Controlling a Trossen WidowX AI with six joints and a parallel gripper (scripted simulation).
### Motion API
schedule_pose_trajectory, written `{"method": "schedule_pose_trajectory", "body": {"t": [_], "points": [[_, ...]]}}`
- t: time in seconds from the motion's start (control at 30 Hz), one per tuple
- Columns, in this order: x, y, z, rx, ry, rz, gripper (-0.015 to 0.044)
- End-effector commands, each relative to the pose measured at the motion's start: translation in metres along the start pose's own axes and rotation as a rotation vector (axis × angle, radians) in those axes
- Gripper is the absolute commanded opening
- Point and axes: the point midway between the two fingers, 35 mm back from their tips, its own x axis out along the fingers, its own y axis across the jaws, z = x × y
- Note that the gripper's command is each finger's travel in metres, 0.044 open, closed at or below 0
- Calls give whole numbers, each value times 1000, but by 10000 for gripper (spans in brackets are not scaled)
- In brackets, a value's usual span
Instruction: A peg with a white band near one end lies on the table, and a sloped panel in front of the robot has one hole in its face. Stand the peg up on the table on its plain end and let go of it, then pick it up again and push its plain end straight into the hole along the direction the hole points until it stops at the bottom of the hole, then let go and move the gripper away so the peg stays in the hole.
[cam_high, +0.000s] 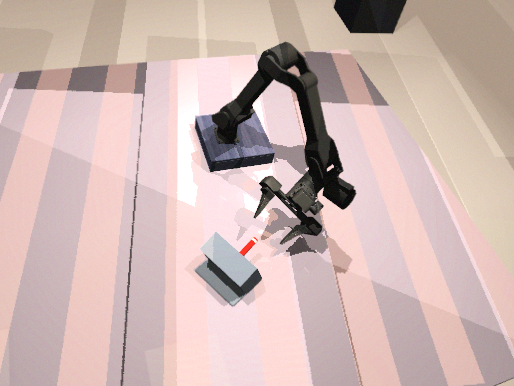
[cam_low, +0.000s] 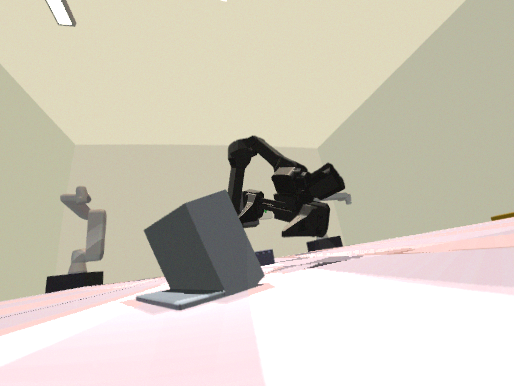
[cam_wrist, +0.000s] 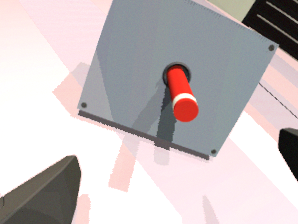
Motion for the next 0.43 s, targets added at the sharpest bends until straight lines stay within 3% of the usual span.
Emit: {"method": "schedule_pose_trajectory", "body": {"t": [0.0, 0.4], "points": [[-5, 1, 1, 6, -9, -2, 440], [-18, -1, 2, 4, -15, -2, 440]]}}
